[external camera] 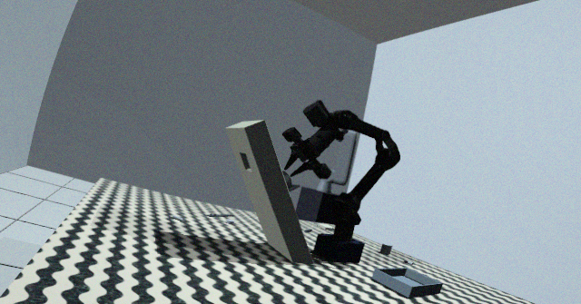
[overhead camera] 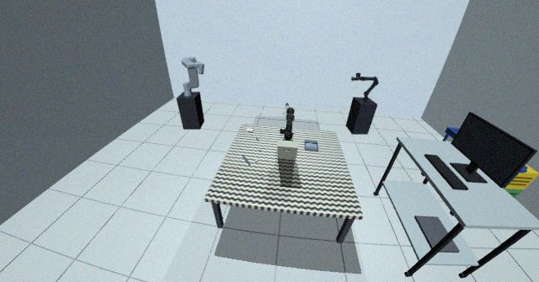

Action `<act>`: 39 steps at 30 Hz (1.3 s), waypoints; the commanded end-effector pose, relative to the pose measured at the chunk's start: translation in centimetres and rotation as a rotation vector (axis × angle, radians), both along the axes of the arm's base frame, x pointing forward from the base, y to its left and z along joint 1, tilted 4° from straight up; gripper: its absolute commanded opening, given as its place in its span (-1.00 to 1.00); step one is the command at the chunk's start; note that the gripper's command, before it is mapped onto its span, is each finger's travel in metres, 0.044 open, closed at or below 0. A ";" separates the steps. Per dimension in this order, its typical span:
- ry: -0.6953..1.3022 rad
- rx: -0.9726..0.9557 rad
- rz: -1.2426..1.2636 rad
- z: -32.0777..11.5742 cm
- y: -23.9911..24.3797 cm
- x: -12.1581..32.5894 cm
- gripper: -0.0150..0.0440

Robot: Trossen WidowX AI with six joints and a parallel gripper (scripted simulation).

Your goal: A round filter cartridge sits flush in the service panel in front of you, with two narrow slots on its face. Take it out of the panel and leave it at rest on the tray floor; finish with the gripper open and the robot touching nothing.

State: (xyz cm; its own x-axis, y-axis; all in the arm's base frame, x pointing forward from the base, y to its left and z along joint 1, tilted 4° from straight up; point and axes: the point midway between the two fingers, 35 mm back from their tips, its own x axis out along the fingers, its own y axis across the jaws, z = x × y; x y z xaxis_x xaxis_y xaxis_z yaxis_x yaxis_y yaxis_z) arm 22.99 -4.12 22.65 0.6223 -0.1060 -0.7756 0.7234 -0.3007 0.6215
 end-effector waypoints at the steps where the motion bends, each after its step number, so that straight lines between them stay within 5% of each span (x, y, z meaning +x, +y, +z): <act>1: -0.003 -0.003 0.004 0.2 0.0 0.0 -0.10; 32: -0.003 -0.003 0.004 0.2 0.0 0.0 -0.10; 39: -0.335 -0.061 0.002 6.2 -0.4 2.3 -0.10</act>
State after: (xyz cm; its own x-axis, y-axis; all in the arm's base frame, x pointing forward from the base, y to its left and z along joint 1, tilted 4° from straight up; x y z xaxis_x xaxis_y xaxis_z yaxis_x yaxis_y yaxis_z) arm 24.83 -4.49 26.17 0.7646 -0.1340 -0.6304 0.5826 -0.2746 0.7650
